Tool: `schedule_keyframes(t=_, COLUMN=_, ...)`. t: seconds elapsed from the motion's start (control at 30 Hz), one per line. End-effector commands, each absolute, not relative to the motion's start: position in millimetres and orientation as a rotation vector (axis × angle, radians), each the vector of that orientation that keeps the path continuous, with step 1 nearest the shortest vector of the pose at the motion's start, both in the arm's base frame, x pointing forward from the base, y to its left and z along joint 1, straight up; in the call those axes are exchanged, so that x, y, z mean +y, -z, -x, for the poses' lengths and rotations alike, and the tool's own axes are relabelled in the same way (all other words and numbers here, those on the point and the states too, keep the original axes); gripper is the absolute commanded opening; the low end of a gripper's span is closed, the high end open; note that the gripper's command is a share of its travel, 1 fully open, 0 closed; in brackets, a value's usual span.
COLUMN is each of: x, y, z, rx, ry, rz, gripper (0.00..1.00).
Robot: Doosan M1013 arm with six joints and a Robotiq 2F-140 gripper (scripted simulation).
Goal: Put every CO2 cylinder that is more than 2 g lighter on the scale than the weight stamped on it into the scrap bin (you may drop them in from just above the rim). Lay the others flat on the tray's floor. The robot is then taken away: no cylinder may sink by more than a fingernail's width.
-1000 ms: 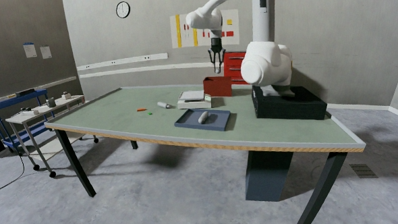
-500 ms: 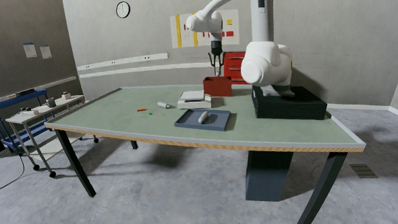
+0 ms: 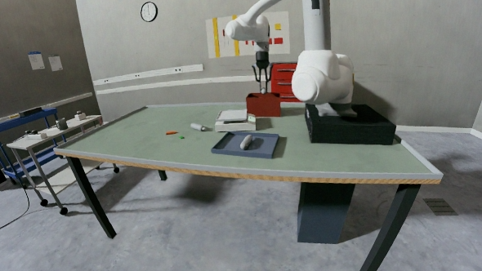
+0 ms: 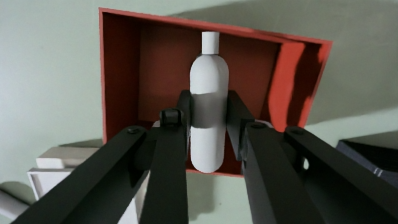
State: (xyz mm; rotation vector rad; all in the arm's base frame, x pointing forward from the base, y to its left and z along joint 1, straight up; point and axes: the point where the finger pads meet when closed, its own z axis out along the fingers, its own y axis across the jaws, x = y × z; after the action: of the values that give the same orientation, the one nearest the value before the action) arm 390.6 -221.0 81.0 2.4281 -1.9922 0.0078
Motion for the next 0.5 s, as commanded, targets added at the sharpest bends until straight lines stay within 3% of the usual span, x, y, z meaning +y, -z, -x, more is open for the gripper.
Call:
schedule_keyframes(t=0.0, x=-221.2, y=-81.3, z=-391.0, rx=-1.993, ry=-0.009, rz=-2.428, gripper=0.1)
schedule_keyframes(t=0.2, x=-221.2, y=-81.3, z=-391.0, rx=-1.993, ry=-0.009, rz=-2.428, gripper=0.1)
schedule_keyframes(t=0.23, x=-221.2, y=-81.3, z=-391.0, rx=-1.993, ry=-0.009, rz=-2.428, gripper=0.4)
schedule_keyframes(t=0.47, x=-221.2, y=-81.3, z=-391.0, rx=-1.993, ry=-0.009, rz=-2.428, gripper=0.4)
